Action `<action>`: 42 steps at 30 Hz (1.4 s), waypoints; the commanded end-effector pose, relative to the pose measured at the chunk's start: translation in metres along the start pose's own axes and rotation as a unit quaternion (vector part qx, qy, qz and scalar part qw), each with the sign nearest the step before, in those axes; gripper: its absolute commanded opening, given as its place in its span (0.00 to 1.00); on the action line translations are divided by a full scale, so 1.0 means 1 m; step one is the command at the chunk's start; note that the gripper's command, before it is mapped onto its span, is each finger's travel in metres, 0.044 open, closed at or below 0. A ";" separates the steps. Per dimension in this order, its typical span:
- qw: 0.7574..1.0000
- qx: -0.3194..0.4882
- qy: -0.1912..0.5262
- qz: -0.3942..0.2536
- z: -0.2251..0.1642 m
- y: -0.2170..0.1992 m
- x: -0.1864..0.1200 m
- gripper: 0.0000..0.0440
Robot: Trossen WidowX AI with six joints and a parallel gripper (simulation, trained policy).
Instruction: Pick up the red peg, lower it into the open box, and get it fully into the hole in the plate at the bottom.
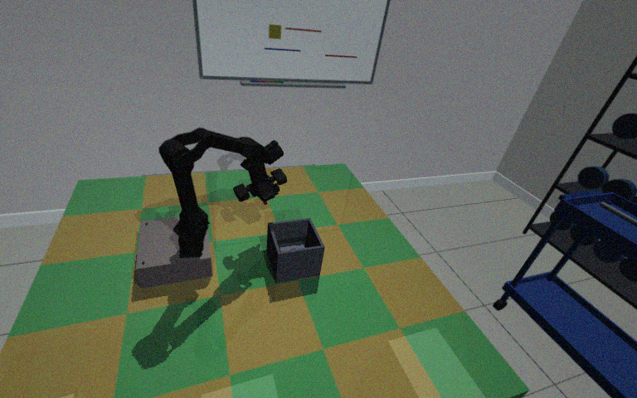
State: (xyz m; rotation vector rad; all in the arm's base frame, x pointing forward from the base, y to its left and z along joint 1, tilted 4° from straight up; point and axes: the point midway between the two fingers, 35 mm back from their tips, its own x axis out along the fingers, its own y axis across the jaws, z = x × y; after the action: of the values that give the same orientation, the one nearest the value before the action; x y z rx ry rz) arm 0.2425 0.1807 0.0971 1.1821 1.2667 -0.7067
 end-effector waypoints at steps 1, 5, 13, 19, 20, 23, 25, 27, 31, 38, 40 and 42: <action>1.000 -0.005 -0.009 0.014 0.009 0.010 -0.013 0.00; 0.999 -0.006 -0.023 0.024 0.022 0.020 -0.026 0.00; 0.998 0.001 -0.053 0.032 0.054 0.032 -0.041 0.00; 0.997 0.007 -0.072 0.025 0.077 0.034 -0.045 0.00; 0.997 0.008 -0.075 0.023 0.081 0.034 -0.046 0.00; 0.996 0.010 -0.082 0.017 0.092 0.034 -0.047 0.00; 0.996 0.012 -0.087 0.012 0.099 0.034 -0.047 0.00; 0.996 0.013 -0.090 0.007 0.106 0.034 -0.047 0.00; 0.995 0.015 -0.096 -0.003 0.118 0.033 -0.047 0.00; 0.994 0.017 -0.101 -0.022 0.138 0.031 -0.044 0.00; 0.994 0.018 -0.102 -0.027 0.143 0.030 -0.043 0.00; 0.994 0.017 -0.102 -0.032 0.147 0.030 -0.042 0.00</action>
State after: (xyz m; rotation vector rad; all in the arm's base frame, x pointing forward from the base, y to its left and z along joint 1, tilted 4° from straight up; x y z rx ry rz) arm 0.3083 0.0487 0.1299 1.0838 1.1222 -0.8721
